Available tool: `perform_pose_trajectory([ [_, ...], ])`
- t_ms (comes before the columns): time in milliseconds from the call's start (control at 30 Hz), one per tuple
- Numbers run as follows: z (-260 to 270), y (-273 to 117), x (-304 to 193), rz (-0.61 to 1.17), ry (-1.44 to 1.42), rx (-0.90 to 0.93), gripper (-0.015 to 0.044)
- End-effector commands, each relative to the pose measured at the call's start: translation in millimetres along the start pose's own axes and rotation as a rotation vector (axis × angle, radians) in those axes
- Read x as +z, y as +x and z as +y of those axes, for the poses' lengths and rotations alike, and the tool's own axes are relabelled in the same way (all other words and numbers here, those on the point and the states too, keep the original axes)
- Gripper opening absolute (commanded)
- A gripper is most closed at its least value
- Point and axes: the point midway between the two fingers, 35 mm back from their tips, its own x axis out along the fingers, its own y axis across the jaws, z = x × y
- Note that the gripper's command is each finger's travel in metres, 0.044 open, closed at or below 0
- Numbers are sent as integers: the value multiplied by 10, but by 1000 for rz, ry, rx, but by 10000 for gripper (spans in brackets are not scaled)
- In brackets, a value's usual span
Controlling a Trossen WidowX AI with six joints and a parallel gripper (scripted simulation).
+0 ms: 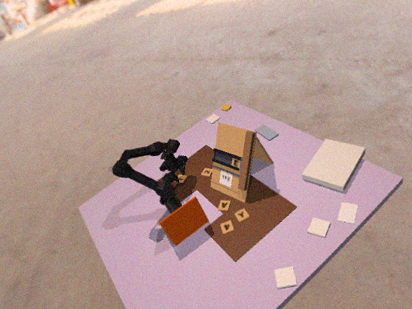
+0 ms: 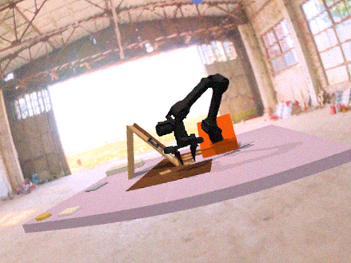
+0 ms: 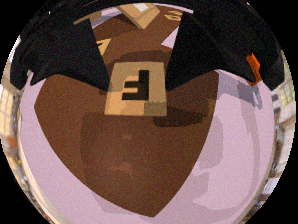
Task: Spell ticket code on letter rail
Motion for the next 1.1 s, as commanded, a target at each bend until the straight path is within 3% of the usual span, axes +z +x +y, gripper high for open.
perform_pose_trajectory([
  [0,-36,-2,-27,1,43,-22,0],
  [567,-449,-177,-384,-24,556,-300,0],
  [1067,-729,-431,-690,-164,994,-530,0],
])
